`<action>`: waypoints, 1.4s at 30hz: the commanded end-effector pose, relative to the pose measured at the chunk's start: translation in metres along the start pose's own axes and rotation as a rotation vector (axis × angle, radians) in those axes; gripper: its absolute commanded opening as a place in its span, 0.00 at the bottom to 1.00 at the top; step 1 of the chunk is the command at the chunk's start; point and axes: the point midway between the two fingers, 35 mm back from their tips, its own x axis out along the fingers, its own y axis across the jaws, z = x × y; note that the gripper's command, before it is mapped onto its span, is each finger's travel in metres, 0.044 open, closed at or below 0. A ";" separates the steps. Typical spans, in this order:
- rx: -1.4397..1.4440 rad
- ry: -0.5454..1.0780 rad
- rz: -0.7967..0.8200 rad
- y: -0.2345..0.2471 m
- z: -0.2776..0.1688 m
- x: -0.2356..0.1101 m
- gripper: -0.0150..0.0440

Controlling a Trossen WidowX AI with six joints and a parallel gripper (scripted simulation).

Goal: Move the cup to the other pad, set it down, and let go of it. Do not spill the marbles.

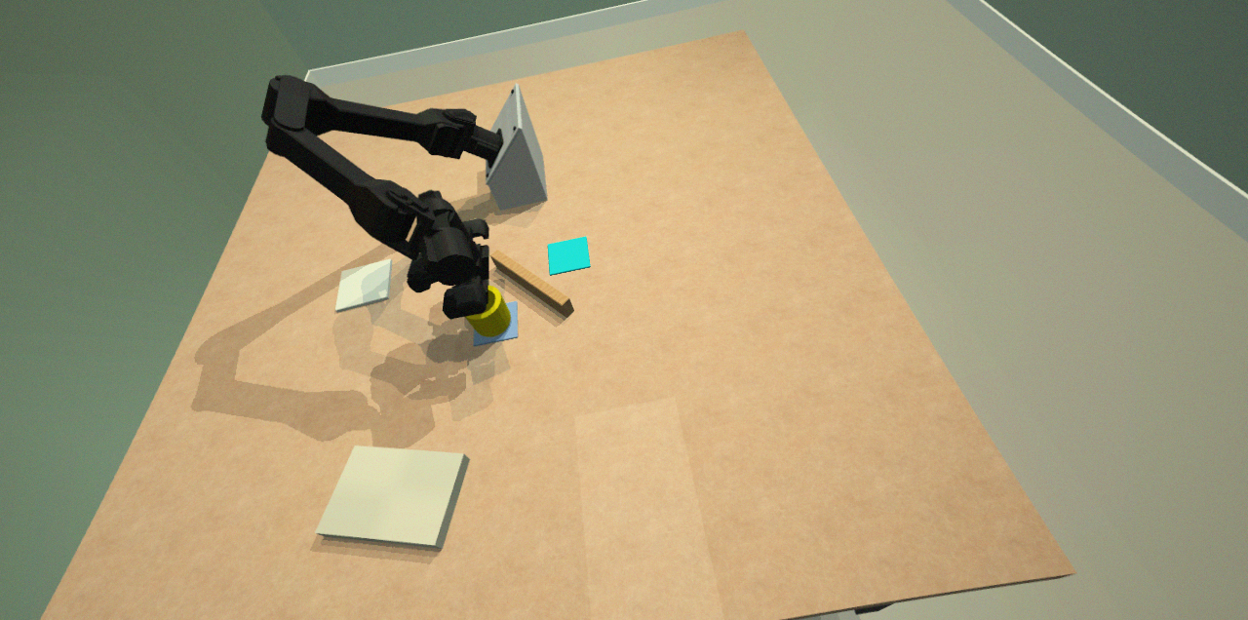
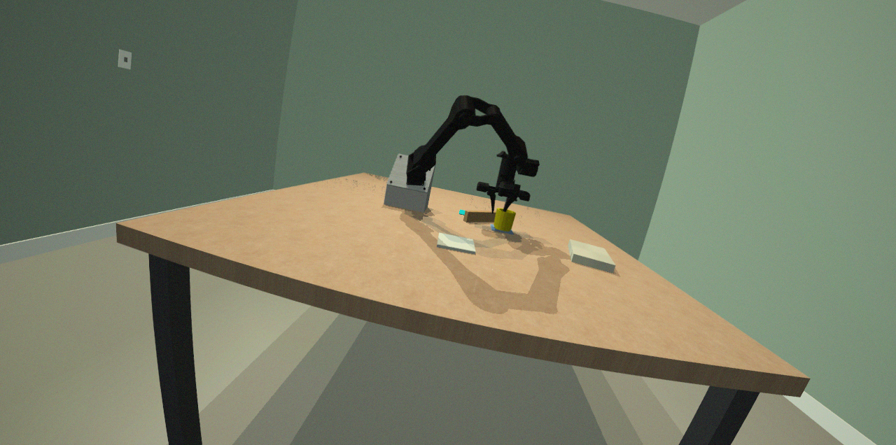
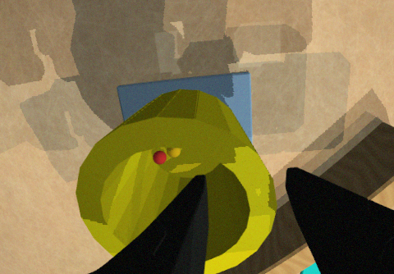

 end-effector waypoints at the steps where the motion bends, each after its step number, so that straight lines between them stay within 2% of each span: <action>1: -0.008 -0.005 0.001 -0.001 0.000 0.005 0.54; 12: -0.008 -0.008 0.001 -0.002 0.001 0.020 0.54; 34: 0.000 -0.003 -0.002 -0.002 0.001 0.019 0.29; 35: 0.000 -0.003 -0.002 -0.002 0.001 0.019 0.25; 42: -0.002 -0.002 -0.001 -0.001 0.000 0.003 0.25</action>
